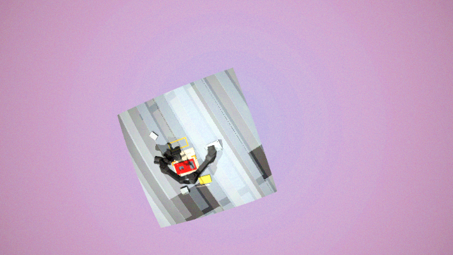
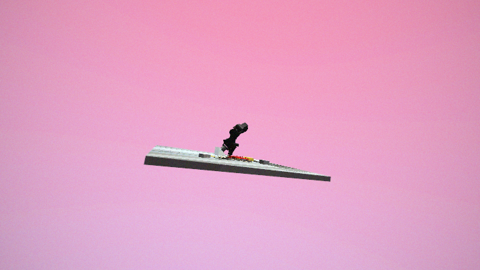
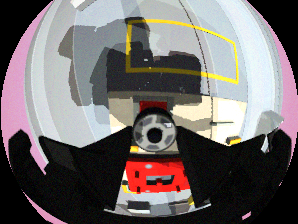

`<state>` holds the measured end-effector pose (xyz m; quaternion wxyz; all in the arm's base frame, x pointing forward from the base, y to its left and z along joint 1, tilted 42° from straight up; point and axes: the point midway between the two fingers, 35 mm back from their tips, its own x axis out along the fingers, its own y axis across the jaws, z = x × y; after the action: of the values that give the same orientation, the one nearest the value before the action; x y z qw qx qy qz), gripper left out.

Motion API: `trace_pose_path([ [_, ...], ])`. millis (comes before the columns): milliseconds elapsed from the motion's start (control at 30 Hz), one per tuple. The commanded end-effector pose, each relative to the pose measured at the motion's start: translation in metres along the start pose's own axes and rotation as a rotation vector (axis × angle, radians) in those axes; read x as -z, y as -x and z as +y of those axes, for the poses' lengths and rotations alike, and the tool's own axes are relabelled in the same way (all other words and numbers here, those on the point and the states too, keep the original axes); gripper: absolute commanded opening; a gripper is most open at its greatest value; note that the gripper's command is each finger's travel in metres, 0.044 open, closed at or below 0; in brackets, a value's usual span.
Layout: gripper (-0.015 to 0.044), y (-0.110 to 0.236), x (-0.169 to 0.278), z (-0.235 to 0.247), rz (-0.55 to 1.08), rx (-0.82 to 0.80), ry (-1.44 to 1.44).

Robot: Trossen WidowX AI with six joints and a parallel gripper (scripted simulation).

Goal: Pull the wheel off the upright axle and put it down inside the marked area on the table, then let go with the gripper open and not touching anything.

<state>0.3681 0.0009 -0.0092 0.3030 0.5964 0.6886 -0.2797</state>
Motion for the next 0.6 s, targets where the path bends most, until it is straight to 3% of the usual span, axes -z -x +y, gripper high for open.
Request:
trace_pose_path([
  [0,0.0,0.0034,-0.0004,0.0006,-0.004,-0.003,0.004],
  [567,0.0,0.009,-0.0005,0.0006,-0.004,-0.004,0.003],
])
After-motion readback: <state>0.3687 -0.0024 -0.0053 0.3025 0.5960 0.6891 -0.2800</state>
